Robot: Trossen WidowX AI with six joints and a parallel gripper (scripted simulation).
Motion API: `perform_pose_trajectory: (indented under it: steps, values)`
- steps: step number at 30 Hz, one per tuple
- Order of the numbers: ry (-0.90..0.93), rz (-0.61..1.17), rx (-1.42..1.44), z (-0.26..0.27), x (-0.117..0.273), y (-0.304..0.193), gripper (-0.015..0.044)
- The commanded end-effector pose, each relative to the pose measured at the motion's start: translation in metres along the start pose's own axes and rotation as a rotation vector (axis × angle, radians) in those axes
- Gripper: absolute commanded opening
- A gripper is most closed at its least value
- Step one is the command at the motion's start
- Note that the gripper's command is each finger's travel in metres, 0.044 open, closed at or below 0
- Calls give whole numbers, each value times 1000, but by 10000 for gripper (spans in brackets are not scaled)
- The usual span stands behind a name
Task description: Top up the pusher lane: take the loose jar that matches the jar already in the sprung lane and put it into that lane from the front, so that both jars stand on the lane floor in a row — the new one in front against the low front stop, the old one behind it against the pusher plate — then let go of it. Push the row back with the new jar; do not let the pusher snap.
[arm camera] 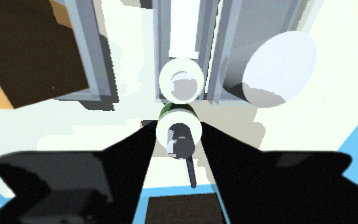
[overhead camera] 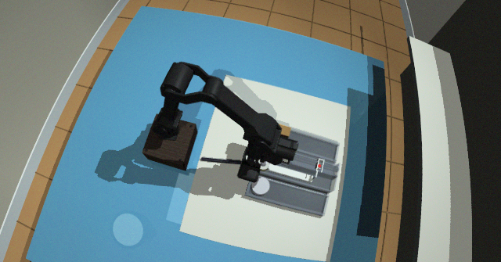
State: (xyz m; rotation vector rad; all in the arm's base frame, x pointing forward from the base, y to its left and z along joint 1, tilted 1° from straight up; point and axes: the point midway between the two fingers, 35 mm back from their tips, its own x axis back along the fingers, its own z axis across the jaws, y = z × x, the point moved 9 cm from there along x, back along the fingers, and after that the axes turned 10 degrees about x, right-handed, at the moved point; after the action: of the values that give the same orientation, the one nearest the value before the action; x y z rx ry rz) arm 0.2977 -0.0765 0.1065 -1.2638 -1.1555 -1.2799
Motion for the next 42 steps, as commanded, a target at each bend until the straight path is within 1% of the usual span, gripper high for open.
perform_pose_trajectory:
  steps: [1, 42]
  values:
    - [-10, -26, -4, -2, 2, 8, 0]
    - [-10, -28, -4, -5, 4, 28, 0]
